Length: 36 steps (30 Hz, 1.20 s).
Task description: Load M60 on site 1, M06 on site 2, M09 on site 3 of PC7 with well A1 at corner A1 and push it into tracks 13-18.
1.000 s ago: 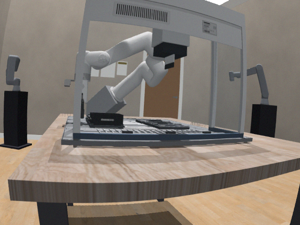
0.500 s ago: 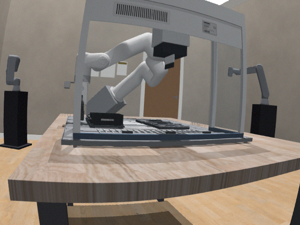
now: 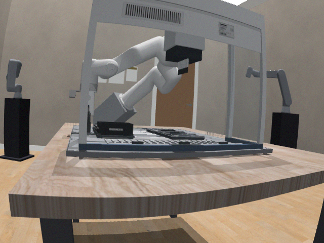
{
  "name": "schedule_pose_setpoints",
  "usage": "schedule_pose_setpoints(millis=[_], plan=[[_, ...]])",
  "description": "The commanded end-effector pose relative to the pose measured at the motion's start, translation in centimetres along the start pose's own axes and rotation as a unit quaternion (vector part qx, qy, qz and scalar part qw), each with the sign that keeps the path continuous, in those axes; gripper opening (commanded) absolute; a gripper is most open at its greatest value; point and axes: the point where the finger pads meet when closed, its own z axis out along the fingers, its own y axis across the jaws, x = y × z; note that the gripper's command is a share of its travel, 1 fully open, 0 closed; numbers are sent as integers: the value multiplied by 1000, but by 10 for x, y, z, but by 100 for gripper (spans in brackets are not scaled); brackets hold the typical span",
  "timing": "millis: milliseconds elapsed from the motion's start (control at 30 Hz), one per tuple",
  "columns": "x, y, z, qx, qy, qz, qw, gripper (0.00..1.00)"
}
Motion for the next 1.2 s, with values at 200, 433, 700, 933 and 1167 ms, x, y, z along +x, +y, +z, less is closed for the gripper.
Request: schedule_pose_setpoints(millis=[200,433,700,933,1167], plan=[[1,-1,0,1,1,-1,1000,100],[-1,-1,0,1,1,-1,1000,100],[-5,-1,0,1,1,-1,1000,100],[-8,-1,0,1,1,-1,1000,100],[-11,-1,0,1,1,-1,1000,100]])
